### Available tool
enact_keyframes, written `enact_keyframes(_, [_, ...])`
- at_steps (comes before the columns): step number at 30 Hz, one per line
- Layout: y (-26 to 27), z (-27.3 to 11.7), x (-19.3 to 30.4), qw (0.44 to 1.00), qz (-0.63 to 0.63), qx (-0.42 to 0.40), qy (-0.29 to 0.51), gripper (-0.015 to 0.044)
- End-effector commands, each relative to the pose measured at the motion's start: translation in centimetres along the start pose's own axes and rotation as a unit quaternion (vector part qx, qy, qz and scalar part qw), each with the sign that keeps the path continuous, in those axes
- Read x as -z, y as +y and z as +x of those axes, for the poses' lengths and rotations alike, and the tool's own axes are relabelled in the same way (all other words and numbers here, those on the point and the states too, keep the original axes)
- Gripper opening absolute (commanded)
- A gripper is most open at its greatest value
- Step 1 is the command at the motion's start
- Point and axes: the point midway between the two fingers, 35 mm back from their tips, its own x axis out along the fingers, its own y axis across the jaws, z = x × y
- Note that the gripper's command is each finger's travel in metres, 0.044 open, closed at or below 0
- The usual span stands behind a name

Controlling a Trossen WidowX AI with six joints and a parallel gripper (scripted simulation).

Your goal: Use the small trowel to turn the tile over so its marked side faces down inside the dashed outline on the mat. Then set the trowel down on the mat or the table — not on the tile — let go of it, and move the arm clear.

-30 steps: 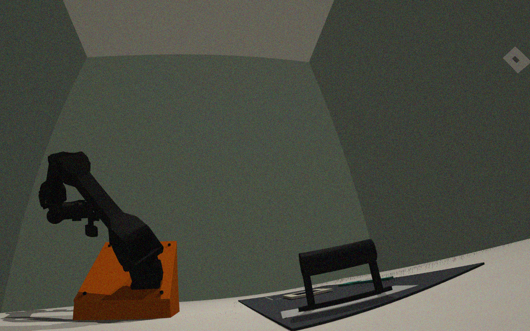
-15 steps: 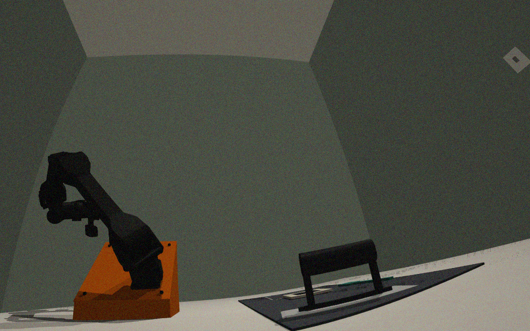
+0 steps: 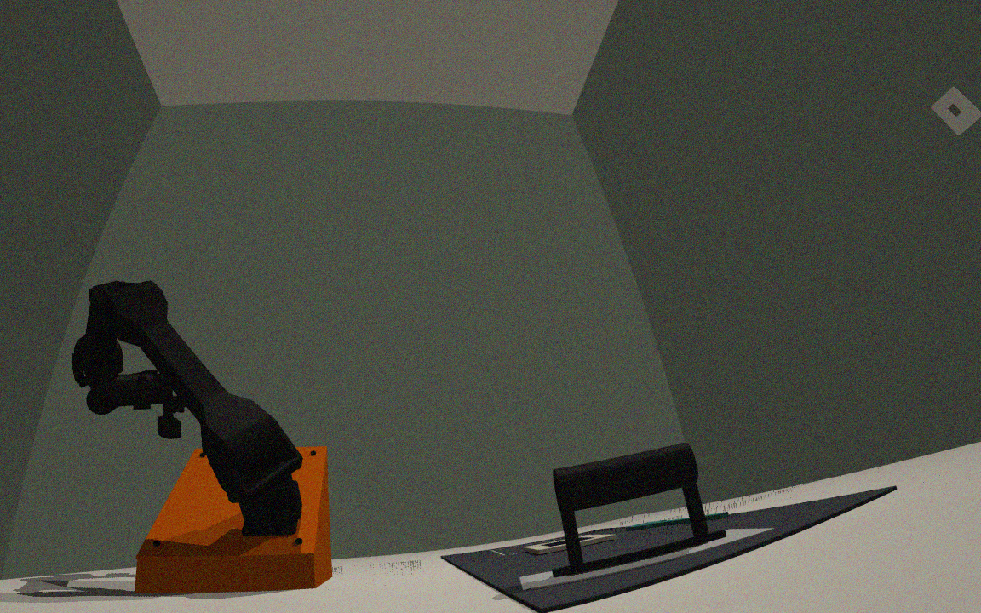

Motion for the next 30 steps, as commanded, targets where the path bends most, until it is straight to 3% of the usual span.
enact_keyframes(1, [0.00,0.00,0.00,1.000,0.000,0.000,0.000,0.0100])
enact_keyframes(9, [0.00,0.00,0.00,1.000,0.000,0.000,0.000,0.0100])
enact_keyframes(13, [0.00,0.00,0.00,1.000,0.000,0.000,0.000,0.0000])
enact_keyframes(29, [0.00,0.00,0.00,1.000,0.000,0.000,0.000,0.0000])
enact_keyframes(30, [0.00,0.00,0.00,1.000,0.000,0.000,0.000,0.0026])
